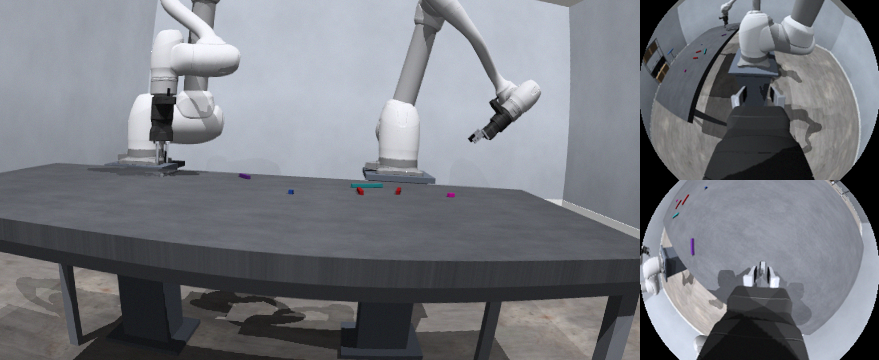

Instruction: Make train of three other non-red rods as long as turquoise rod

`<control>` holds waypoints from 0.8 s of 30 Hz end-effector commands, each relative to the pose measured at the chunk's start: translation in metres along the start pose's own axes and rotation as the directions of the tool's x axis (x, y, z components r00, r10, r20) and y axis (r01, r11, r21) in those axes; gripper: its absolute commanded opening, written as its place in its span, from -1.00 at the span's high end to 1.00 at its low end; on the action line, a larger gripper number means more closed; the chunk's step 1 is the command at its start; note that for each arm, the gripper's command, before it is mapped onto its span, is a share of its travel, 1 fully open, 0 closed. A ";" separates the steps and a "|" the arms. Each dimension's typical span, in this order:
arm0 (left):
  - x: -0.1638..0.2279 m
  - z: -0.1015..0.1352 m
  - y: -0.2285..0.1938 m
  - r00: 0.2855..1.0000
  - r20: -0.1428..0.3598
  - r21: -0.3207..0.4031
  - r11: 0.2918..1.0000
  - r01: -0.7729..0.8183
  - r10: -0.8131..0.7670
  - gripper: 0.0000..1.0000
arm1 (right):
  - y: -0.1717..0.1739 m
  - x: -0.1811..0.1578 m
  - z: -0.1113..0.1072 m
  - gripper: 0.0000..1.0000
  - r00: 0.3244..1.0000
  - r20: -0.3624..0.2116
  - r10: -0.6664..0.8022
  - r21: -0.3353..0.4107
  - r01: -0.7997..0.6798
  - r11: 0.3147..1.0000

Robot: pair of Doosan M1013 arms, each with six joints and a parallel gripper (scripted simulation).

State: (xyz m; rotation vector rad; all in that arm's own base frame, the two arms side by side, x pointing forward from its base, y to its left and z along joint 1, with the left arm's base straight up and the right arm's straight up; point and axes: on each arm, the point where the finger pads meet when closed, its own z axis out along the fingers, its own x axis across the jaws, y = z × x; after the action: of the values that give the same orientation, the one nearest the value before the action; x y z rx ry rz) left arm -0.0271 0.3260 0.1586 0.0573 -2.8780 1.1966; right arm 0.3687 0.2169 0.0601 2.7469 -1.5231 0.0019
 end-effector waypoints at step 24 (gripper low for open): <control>0.003 0.002 -0.002 1.000 0.001 -0.003 1.000 0.002 -0.002 -1.00 | 0.000 0.002 0.025 -0.07 1.000 0.003 0.000 0.001 0.000 1.000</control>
State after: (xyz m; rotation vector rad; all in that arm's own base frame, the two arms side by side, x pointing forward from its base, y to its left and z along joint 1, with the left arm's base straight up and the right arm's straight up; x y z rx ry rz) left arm -0.0271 0.3260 0.1586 0.0573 -2.8780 1.1966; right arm 0.3698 0.2166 0.0368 2.7477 -1.5232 0.0026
